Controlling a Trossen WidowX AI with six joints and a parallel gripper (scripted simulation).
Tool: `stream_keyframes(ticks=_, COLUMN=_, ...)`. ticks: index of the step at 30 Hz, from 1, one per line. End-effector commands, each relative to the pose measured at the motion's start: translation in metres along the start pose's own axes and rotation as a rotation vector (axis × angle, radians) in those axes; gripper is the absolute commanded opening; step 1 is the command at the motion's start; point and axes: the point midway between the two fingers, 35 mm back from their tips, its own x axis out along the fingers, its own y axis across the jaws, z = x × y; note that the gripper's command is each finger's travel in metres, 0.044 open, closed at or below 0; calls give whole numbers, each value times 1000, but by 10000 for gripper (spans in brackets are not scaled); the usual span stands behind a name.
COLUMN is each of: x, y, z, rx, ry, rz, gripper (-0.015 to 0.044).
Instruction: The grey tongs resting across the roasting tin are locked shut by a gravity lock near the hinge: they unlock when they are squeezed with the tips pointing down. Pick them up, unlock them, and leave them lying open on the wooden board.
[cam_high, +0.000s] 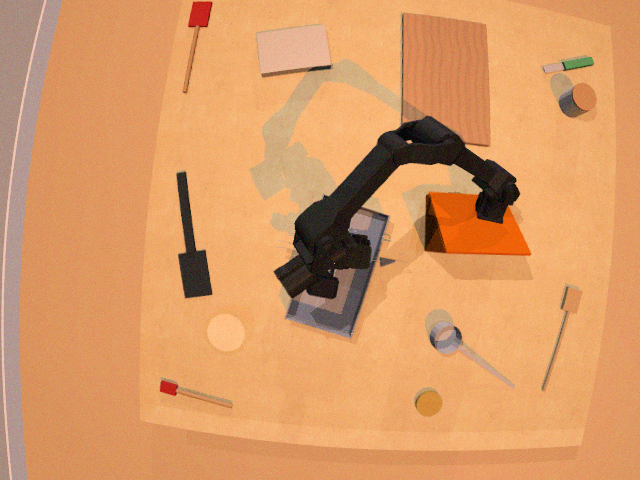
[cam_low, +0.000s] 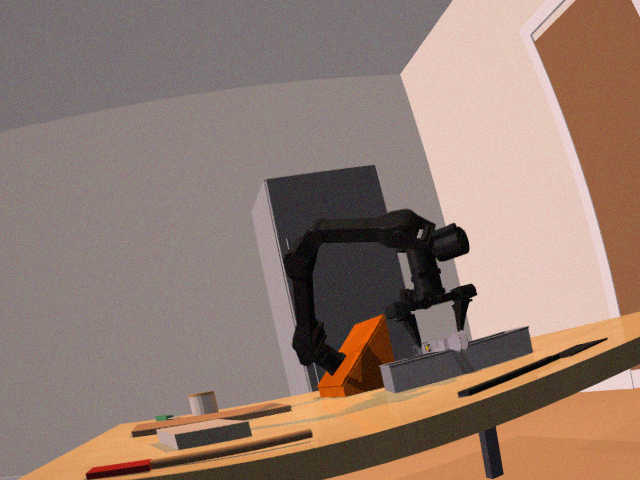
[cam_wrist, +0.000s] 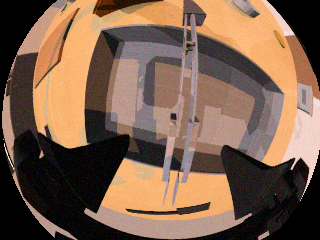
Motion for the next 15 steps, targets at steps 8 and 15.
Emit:
stream_keyframes(ticks=8, x=21, y=1, z=0, rx=-3, ry=-1, rz=5, gripper=440)
stream_keyframes(ticks=15, x=32, y=2, z=0, rx=-3, ry=-1, rz=6, gripper=440)
